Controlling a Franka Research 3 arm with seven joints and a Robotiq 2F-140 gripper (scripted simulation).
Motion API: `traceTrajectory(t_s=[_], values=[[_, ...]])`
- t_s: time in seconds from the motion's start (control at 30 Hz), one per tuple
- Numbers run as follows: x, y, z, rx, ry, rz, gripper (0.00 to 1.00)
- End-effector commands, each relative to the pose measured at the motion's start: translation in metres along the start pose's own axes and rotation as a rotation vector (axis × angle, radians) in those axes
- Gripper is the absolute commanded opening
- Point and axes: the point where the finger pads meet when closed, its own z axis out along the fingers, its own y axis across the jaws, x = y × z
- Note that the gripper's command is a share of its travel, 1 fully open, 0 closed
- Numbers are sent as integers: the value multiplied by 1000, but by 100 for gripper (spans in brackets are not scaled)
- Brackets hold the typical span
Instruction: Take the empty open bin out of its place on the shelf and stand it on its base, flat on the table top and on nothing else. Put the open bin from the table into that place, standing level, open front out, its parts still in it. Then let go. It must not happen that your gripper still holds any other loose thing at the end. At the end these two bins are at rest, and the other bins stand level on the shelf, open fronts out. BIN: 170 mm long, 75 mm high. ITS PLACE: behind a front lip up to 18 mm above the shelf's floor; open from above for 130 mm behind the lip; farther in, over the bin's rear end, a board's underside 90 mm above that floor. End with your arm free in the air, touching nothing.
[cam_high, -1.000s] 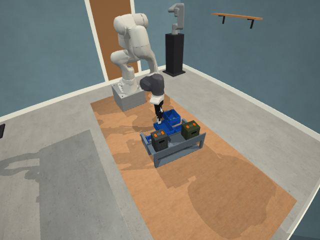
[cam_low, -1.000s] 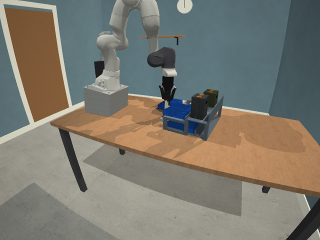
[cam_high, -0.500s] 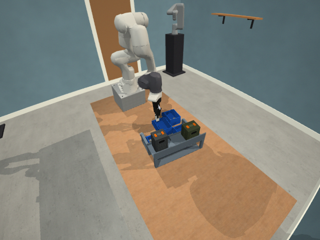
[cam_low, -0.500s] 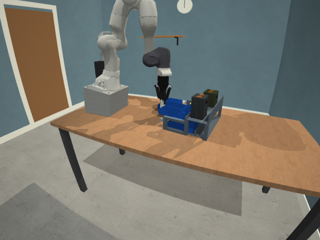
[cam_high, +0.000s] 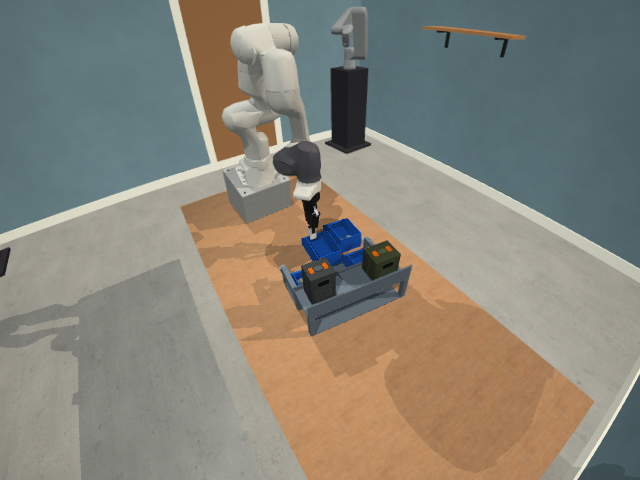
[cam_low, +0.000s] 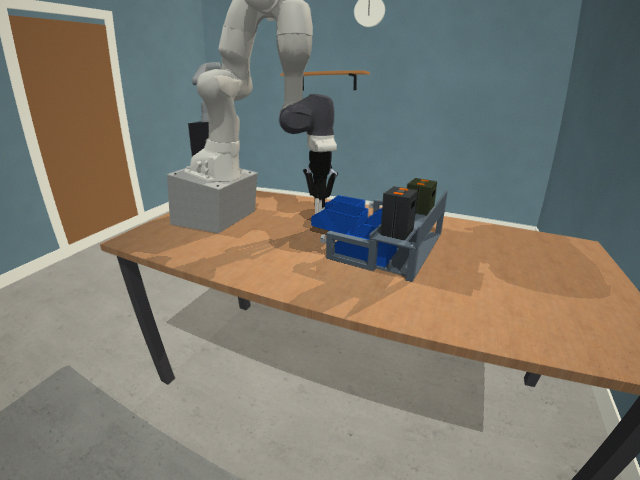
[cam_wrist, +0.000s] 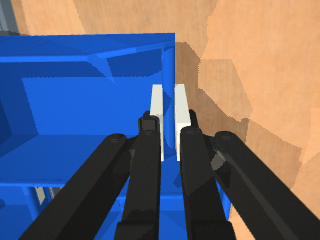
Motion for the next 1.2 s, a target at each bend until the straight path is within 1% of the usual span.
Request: traceTrajectory(t_s=[0.0,0.23,1.17], values=[[-3,1,-2,16,-3,15,0],[-3,5,-1,16,-3,15,0],[-3,7,-1,16,-3,15,0]])
